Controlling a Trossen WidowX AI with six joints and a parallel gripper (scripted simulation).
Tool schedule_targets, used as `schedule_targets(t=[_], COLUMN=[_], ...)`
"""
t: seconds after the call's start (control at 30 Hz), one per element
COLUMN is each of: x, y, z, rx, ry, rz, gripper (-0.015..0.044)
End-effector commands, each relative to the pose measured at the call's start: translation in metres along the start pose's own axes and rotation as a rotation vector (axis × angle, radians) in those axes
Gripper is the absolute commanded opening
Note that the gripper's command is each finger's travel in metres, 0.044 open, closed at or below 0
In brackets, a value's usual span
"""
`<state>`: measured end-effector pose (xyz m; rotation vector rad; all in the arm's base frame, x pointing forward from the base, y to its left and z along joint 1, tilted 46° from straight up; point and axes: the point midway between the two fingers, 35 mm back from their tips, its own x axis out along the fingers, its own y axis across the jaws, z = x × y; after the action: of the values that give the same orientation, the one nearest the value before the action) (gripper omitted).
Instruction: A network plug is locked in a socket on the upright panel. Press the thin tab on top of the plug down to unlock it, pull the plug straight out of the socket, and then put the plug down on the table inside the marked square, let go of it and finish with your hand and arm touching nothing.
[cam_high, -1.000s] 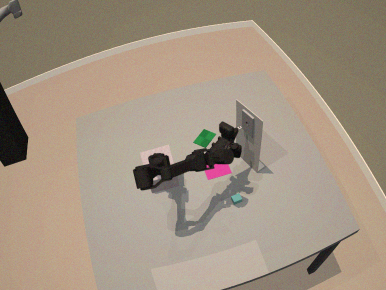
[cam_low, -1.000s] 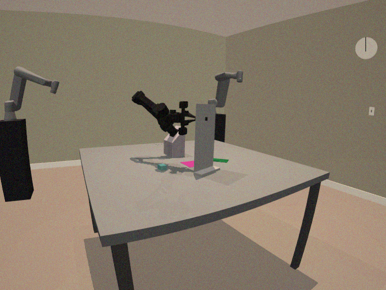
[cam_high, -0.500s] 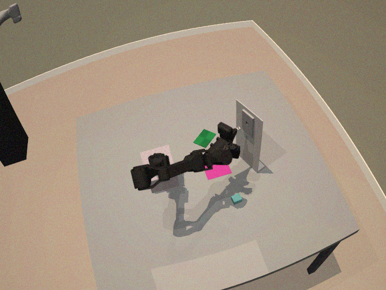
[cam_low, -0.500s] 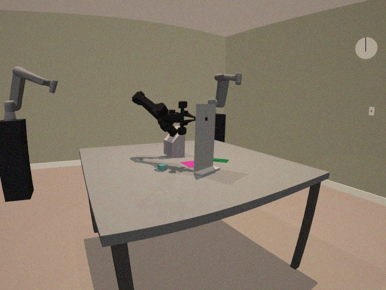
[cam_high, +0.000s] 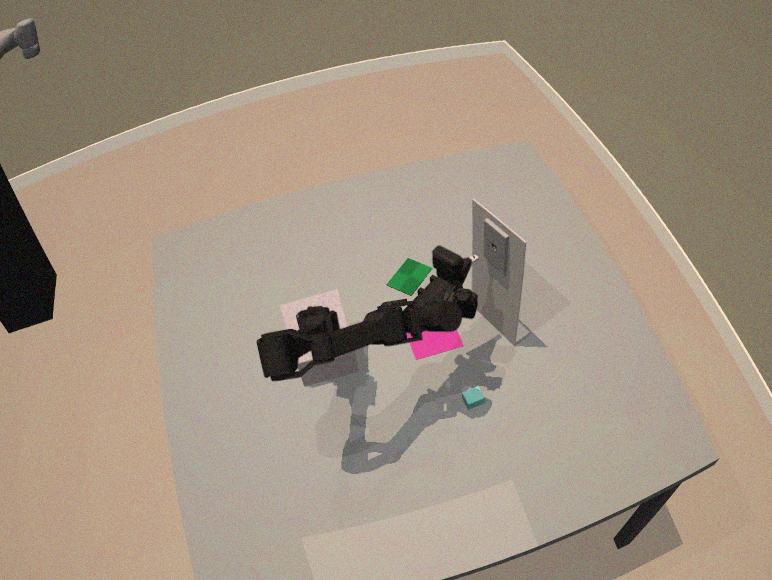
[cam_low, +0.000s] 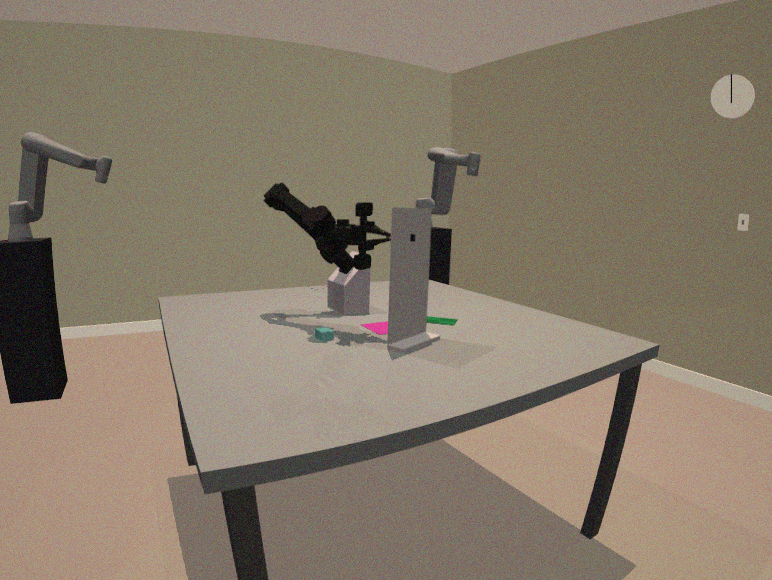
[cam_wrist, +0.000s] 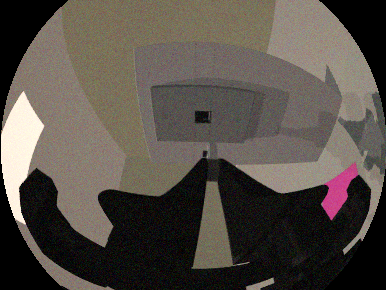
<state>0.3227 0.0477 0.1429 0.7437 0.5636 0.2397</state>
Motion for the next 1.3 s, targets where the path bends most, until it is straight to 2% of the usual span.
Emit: schedule_targets(t=[0.0,0.5,1.03,1.27], x=[-0.003,-0.006,-0.03,-0.024], y=[0.002,0.001,0.059,0.053], z=[0.0,-0.003,-0.001,-0.003], rx=[-0.01,0.0,-0.007,0.019], ry=[-0.003,0.0,-0.002,-0.01], rz=[0.007,0.0,0.007,-0.031], gripper=[0.0,0.0,0.0,0.0])
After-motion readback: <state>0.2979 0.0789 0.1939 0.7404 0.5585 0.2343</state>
